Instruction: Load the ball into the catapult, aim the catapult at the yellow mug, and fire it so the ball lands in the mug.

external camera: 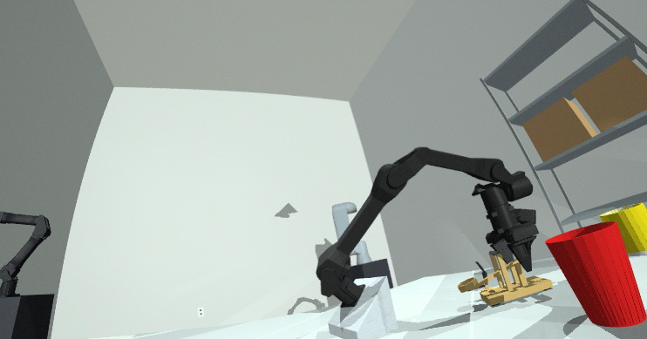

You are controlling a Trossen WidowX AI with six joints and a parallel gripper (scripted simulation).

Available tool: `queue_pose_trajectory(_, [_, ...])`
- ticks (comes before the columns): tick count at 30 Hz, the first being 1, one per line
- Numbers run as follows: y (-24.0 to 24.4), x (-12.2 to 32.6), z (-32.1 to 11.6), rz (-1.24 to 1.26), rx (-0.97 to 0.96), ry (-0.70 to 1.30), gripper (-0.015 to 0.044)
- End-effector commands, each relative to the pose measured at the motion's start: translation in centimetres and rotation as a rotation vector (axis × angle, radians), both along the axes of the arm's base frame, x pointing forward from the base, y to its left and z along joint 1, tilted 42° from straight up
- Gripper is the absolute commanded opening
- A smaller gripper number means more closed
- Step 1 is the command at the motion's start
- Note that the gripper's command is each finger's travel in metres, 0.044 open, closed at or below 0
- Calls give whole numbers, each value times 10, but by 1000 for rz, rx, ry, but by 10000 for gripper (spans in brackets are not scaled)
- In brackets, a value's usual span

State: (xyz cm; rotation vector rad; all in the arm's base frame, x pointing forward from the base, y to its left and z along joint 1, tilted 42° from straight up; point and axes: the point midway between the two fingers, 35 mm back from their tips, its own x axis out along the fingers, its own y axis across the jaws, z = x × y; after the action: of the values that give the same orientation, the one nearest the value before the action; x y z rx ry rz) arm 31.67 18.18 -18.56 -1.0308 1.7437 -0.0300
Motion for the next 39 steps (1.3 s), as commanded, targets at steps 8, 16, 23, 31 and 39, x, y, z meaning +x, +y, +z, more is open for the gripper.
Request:
queue_pose_trajectory(8, [-14, -2, -13, 3, -7, 3, 440])
queue_pose_trajectory(16, [-10, -2, -11, -1, -2, 1, 282])
queue_pose_trajectory(23, [-10, -2, -11, -1, -2, 1, 138])
queue_pose_trajectory(31, [15, 1, 18, 0, -2, 2, 6])
queue_pose_trajectory(39, [20, 2, 25, 2, -4, 3, 0])
